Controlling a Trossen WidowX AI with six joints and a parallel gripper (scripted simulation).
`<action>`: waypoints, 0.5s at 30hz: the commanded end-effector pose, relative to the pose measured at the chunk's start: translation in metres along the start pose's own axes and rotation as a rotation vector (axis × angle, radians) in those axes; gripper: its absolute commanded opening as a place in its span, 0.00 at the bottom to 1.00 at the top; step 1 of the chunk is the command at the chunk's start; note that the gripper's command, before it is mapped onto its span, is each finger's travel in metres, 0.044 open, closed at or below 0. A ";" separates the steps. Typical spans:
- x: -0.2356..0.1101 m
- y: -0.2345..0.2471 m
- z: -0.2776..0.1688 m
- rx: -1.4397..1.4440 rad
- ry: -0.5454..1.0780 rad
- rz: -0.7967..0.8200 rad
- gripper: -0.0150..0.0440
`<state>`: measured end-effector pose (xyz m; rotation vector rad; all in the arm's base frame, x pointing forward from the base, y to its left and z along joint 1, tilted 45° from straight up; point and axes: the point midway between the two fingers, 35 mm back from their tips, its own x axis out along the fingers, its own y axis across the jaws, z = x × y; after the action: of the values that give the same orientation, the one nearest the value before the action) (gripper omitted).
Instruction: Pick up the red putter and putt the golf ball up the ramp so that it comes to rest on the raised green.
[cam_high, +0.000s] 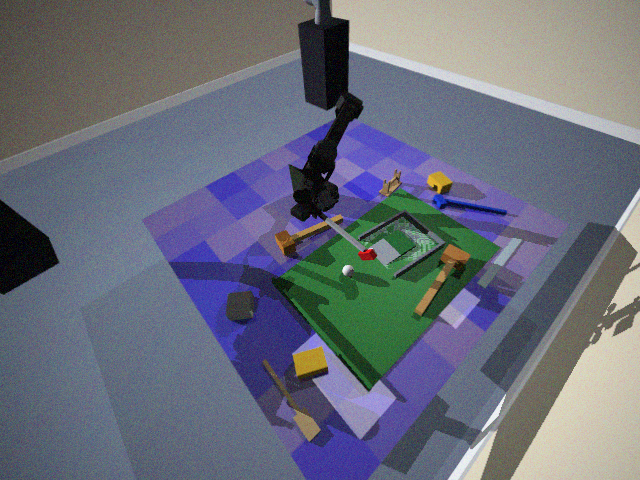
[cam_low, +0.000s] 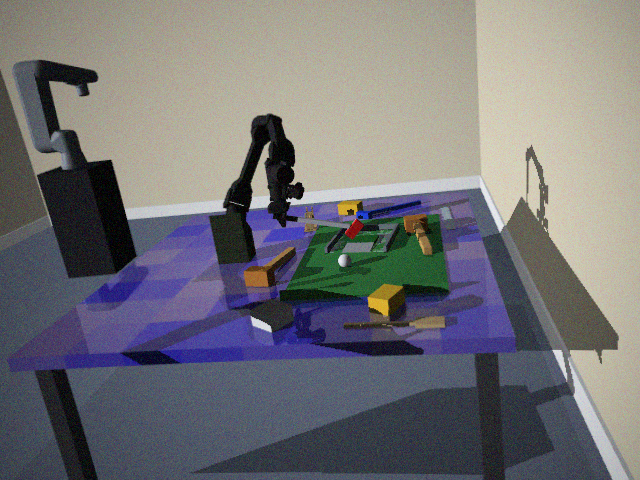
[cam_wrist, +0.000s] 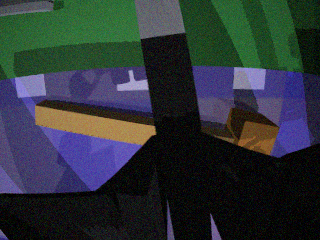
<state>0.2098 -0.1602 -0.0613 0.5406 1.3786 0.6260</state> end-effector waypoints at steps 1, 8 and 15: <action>-0.001 -0.026 -0.018 0.131 -0.003 -0.007 0.25; 0.004 -0.052 -0.044 0.287 0.003 0.001 0.25; 0.013 -0.053 -0.044 0.286 0.003 0.001 0.25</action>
<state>0.1713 -0.1902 -0.1062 0.7653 1.4819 0.4464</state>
